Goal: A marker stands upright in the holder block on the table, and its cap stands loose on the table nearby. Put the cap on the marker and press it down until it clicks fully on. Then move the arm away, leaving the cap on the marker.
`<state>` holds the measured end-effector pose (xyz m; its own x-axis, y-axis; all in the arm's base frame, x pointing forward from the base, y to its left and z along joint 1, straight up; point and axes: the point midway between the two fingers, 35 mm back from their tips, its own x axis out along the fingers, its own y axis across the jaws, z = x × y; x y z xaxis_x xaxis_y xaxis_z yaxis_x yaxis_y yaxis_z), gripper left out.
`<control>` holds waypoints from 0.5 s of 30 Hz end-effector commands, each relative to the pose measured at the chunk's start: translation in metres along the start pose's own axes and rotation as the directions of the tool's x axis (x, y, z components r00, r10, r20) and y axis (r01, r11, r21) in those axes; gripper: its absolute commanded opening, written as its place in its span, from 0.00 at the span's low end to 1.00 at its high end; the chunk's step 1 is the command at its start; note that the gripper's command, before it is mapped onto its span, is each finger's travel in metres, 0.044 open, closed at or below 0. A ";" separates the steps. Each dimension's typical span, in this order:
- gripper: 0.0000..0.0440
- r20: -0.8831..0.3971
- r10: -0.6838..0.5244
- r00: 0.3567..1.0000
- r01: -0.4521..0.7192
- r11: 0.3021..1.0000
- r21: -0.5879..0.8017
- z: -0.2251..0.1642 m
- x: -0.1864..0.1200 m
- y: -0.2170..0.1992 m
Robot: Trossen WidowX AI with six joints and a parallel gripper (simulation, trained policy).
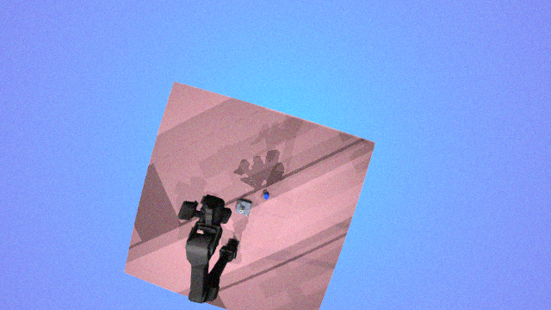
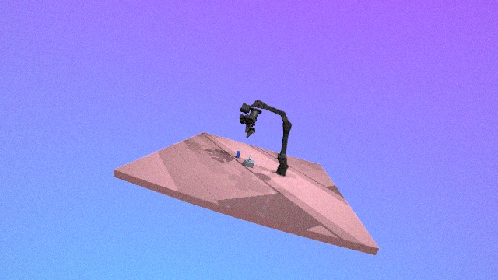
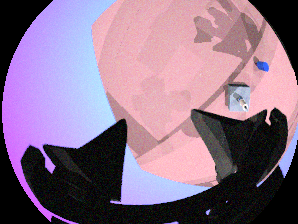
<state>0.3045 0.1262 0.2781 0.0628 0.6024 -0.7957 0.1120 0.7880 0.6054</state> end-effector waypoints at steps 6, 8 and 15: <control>0.75 0.048 -0.042 0.998 0.041 0.999 0.024 0.020 -0.010 -0.023; 0.75 0.057 -0.053 0.997 0.051 0.998 0.032 0.024 -0.012 -0.029; 0.75 0.084 -0.092 0.992 0.087 0.994 0.061 0.037 -0.020 -0.049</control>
<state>0.3302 0.0796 0.2639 0.1223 0.5317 -0.8381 0.1728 0.8201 0.5455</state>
